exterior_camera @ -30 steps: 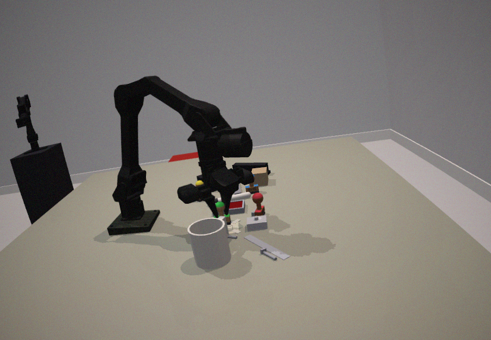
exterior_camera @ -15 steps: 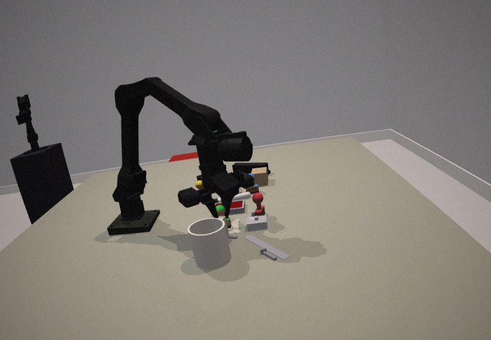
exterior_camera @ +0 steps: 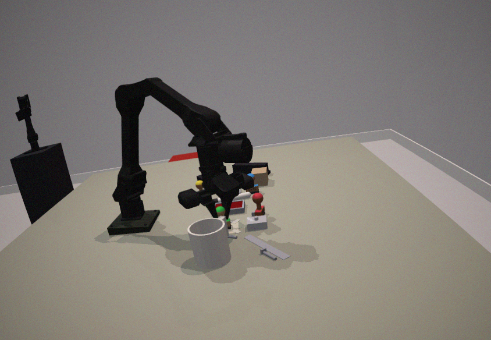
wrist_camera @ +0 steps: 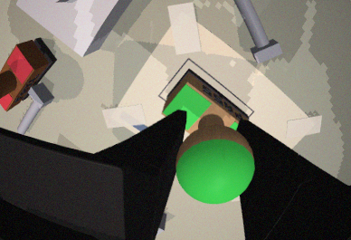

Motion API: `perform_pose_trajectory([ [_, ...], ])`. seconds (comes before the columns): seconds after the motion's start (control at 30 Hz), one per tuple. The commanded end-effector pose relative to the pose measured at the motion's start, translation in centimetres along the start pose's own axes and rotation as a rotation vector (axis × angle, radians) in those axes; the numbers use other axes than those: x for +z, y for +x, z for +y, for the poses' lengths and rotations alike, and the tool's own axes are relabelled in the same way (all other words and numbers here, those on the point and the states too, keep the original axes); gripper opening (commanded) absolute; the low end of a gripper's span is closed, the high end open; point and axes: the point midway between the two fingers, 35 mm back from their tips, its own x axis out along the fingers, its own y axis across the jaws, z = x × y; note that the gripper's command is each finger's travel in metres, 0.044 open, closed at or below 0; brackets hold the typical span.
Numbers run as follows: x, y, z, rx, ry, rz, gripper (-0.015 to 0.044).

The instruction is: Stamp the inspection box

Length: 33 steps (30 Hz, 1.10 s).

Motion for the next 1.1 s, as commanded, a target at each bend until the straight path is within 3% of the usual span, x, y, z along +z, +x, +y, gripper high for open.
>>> perform_pose_trajectory([
  [0.0,0.01,0.09,0.05,0.002,0.005,0.000,0.0000],
  [1.07,0.01,0.39,0.05,0.002,0.005,0.000,0.0000],
])
